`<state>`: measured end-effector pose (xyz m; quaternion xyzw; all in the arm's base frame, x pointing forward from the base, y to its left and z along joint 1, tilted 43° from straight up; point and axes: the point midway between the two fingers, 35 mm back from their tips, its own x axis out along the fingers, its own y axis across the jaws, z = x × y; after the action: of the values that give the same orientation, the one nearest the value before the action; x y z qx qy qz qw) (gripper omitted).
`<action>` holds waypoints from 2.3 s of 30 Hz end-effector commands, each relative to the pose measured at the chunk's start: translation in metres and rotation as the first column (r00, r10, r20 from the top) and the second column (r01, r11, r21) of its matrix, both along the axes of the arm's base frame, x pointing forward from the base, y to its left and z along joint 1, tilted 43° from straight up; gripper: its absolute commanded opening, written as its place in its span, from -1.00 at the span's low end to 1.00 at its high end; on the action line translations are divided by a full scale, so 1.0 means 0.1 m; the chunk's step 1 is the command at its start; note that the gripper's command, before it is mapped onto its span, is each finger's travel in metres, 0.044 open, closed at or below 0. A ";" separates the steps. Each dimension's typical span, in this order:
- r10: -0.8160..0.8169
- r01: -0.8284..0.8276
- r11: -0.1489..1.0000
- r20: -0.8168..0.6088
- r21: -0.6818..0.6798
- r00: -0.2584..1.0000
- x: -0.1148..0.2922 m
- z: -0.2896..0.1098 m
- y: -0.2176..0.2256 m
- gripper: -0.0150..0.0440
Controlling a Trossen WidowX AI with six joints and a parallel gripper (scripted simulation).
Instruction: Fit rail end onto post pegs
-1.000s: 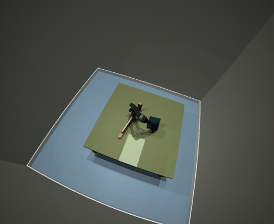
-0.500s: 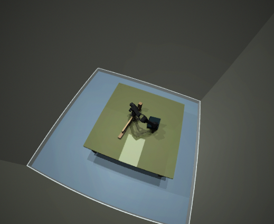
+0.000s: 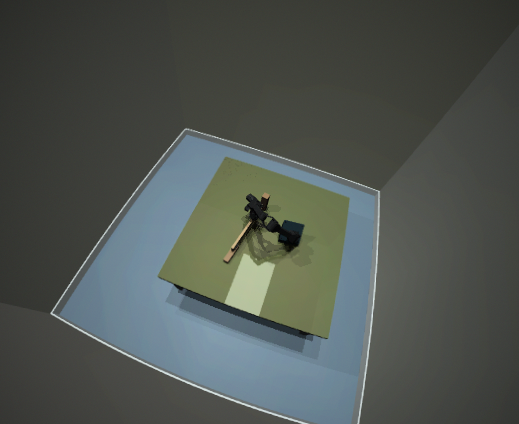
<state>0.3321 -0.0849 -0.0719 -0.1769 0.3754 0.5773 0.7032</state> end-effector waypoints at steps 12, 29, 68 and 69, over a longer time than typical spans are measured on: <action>-0.003 0.003 1.000 0.002 -0.005 1.000 -0.03 -0.03 -0.07 -0.49; -0.003 0.003 1.000 0.002 -0.005 1.000 -0.05 -0.05 -0.12 -0.49; -0.003 0.003 1.000 0.002 -0.006 1.000 -0.08 -0.13 -0.20 -0.49; -0.003 0.003 1.000 0.002 -0.006 1.000 -0.08 -0.13 -0.20 -0.49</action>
<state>0.3255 -0.0982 -0.0840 -0.1770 0.3759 0.5792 0.7013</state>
